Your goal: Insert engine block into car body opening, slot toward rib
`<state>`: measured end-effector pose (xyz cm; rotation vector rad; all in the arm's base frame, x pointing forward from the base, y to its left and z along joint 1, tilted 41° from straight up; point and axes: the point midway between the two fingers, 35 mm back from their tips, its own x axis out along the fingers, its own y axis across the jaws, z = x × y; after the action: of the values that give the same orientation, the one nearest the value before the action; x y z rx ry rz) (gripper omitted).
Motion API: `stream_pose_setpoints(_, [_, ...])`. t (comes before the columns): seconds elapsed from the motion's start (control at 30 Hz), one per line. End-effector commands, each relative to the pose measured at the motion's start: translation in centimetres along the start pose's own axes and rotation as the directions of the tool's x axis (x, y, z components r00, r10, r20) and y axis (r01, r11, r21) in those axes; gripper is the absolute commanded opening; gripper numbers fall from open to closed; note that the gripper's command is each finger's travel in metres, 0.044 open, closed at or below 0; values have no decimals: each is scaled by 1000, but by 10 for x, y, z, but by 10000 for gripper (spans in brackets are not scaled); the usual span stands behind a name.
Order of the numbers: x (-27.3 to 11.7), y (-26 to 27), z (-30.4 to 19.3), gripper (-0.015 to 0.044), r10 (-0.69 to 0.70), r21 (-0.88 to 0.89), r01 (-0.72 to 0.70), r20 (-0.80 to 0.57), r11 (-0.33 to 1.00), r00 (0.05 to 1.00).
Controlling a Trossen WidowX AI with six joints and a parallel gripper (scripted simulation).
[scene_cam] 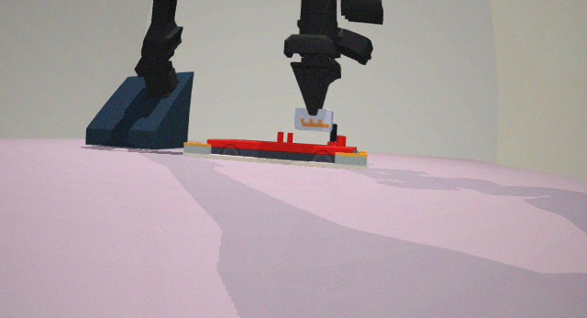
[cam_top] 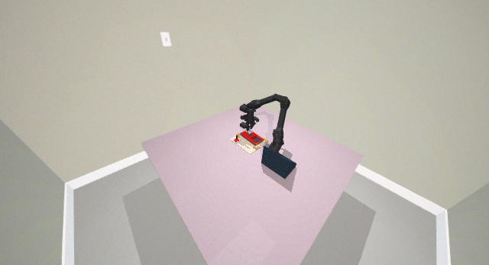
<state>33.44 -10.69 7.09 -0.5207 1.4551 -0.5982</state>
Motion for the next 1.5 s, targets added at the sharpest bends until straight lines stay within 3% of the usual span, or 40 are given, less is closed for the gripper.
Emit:
stream_pose_setpoints(0.0, [0, -1, 0, 159, -4, 103, 4, -1, 995, 1000])
stream_pose_setpoints(0.23, [2, -1, 0, 159, -4, 164, 4, -1, 986, 1000])
stream_pose_setpoints(0.6, [3, -1, 0, 159, -4, -57, 4, -1, 998, 1000])
stream_pose_setpoints(0.93, [4, -1, 0, 159, -4, 71, 4, -1, 997, 1000])
stream_pose_setpoints(1.47, [7, -1, 0, 159, -4, 32, 4, -1, 999, 1000])
